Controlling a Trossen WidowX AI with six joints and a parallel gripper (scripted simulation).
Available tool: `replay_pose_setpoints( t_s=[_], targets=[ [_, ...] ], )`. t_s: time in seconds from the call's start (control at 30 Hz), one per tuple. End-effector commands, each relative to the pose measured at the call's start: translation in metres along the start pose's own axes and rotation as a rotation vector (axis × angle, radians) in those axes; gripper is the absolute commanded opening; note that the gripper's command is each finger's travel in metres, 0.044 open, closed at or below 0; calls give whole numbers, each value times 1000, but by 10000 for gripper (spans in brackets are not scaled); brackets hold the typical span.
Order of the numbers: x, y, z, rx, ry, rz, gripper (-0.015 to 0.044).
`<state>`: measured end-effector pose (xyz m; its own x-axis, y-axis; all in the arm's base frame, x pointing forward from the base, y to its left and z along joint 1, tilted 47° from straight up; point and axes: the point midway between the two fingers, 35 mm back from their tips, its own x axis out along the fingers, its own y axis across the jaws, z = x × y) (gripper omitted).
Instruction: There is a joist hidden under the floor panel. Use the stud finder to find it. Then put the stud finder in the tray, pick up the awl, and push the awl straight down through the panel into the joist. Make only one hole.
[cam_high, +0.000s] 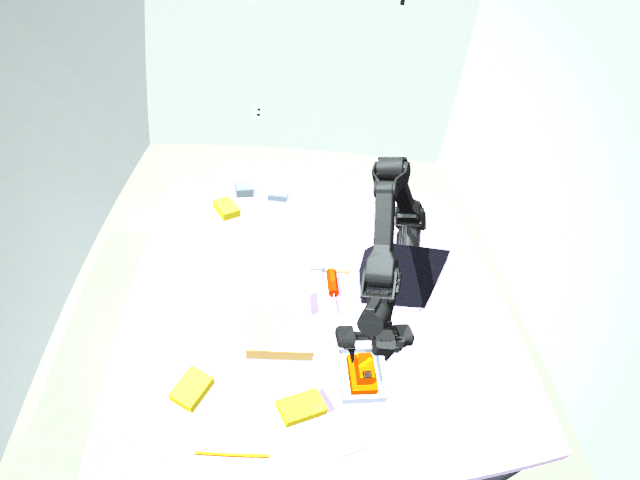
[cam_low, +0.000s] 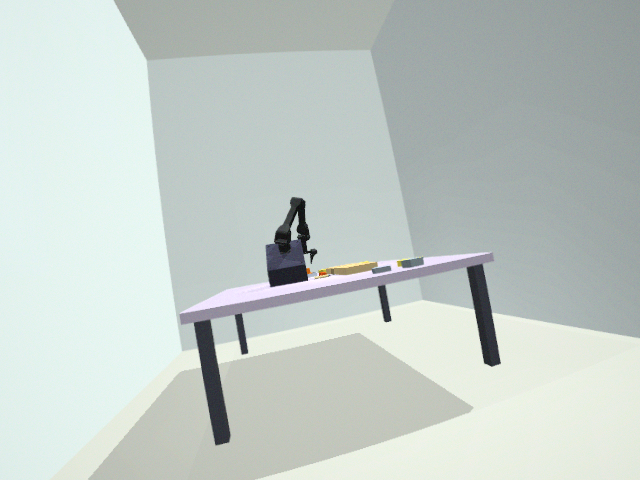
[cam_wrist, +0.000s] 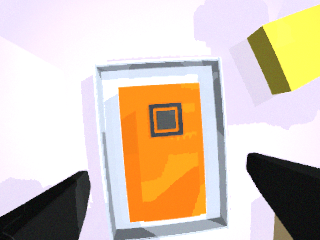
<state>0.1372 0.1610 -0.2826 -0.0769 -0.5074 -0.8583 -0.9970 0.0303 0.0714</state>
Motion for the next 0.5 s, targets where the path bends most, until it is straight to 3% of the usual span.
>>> replay_pose_setpoints(
  t_s=[0.0, 0.07, 0.13, 0.47],
  targets=[
    [-35, -1, 13, 6, -22, -9, 440],
    [-21, -5, 8, 9, -26, -16, 440],
    [-31, -21, -6, 79, -38, -24, 440],
    [-72, -102, -153, 620, -53, -84, 440]
  ],
)
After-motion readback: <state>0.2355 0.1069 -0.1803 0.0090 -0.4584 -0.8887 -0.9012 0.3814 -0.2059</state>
